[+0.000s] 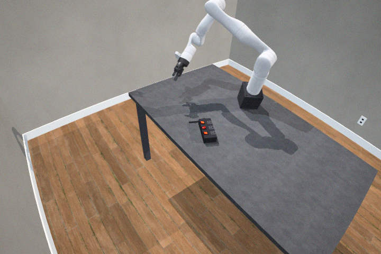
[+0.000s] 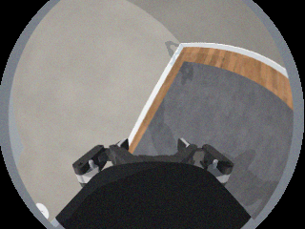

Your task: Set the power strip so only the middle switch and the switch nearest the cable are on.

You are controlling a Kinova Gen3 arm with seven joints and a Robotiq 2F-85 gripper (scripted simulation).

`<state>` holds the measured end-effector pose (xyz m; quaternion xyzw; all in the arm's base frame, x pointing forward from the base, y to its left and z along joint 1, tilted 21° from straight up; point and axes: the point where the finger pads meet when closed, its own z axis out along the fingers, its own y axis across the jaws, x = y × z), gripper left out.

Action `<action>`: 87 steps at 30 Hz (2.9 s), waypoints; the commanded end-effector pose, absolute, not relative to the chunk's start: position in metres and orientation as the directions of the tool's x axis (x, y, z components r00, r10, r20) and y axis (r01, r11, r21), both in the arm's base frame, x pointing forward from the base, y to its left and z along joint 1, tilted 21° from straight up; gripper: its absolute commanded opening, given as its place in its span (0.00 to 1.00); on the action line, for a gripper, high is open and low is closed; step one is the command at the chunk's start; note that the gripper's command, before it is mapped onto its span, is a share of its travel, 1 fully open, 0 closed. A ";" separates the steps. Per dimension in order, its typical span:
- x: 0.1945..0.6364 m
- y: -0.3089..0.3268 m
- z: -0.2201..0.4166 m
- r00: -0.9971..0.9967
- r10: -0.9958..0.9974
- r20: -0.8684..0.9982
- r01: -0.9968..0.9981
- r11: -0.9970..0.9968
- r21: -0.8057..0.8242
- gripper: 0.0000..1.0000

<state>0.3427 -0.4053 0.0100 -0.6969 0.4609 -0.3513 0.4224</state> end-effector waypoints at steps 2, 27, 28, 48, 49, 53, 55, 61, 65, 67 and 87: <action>0.343 -0.406 0.011 0.328 -0.939 0.102 -0.345 -0.220 -0.912 1.00; 0.353 -0.410 0.014 0.303 -0.949 0.087 -0.360 -0.198 -0.912 1.00; 0.355 -0.411 0.014 0.297 -0.951 0.084 -0.363 -0.194 -0.911 1.00; 0.454 -0.436 0.045 0.000 -0.995 -0.097 -0.477 0.086 -0.875 1.00; 0.461 -0.435 0.048 -0.027 -0.993 -0.117 -0.482 0.116 -0.869 1.00; 0.476 -0.434 0.053 -0.083 -0.983 -0.161 -0.490 0.181 -0.853 1.00; 0.490 -0.429 0.058 -0.142 -0.968 -0.207 -0.496 0.251 -0.831 1.00; 0.526 -0.400 0.072 -0.322 -0.877 -0.357 -0.493 0.477 -0.728 1.00; 0.538 -0.377 0.076 -0.413 -0.805 -0.425 -0.480 0.589 -0.650 1.00; 0.537 -0.378 0.076 -0.415 -0.804 -0.425 -0.479 0.590 -0.650 1.00; 0.542 -0.232 0.089 -0.709 -0.466 -0.529 -0.399 0.884 -0.243 1.00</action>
